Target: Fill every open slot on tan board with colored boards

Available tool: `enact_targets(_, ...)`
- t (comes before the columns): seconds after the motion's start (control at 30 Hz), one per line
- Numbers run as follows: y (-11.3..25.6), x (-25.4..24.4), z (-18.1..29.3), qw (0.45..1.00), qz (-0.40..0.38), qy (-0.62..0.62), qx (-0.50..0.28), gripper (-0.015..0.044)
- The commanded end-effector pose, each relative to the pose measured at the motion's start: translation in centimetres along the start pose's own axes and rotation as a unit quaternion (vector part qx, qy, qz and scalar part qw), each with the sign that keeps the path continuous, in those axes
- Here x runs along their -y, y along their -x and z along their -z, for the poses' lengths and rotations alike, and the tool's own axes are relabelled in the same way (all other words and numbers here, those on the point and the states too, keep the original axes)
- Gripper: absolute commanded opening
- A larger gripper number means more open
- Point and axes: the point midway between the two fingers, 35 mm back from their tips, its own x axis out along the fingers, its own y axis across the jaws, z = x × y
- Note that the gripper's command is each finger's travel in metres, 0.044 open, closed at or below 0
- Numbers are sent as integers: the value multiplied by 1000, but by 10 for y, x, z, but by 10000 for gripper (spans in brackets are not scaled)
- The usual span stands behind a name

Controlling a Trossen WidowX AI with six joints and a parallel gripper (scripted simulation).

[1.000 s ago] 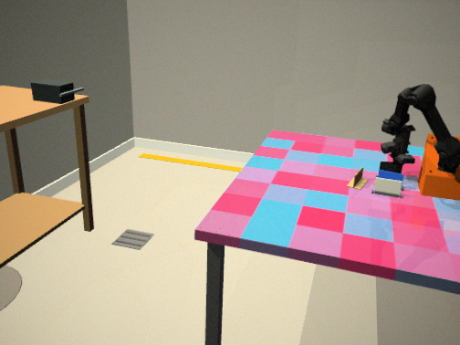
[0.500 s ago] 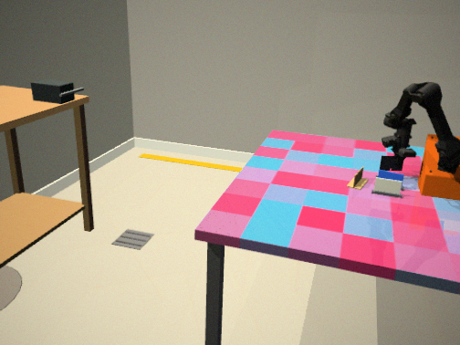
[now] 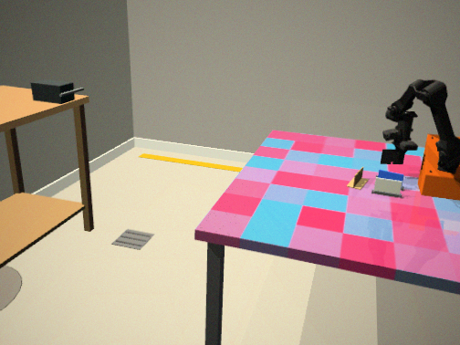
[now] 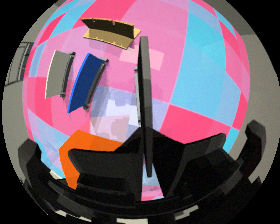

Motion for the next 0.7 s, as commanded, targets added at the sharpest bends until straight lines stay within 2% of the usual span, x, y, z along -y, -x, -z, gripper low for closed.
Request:
enact_targets(0.0,12,2,-1,1000,6,5,-1,0)
enact_targets(0.4,39,2,-1,1000,6,4,-1,0)
enact_targets(0.67,42,1,-10,1000,9,-15,-1,0)
